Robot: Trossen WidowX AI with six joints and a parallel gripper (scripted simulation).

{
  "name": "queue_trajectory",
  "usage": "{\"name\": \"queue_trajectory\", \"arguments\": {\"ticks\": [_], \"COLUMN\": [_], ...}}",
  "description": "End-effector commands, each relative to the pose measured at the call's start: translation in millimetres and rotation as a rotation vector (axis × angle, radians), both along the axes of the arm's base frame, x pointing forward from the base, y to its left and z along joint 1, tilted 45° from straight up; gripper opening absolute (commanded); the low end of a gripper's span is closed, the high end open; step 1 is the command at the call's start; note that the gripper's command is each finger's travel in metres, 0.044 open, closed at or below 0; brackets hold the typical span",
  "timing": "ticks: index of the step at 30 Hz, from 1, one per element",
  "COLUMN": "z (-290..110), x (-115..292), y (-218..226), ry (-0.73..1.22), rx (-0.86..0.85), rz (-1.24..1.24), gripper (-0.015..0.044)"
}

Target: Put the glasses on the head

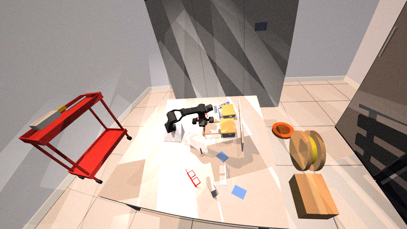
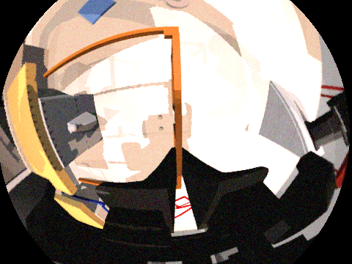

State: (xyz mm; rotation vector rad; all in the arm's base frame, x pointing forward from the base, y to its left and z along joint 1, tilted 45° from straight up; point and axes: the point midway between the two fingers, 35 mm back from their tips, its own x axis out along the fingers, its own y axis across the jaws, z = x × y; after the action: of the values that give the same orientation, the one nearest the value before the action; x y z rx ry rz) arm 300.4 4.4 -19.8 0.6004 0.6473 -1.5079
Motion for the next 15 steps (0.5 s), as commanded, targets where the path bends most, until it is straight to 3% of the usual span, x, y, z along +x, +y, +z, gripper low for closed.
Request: {"name": "queue_trajectory", "arguments": {"ticks": [1,15], "z": [1,0], "x": [8,28], "y": [0,0], "ry": [-0.003,-0.005], "rx": [-0.001,-0.001], "rz": [0.004,0.004], "gripper": [0.0000,0.0000]}}
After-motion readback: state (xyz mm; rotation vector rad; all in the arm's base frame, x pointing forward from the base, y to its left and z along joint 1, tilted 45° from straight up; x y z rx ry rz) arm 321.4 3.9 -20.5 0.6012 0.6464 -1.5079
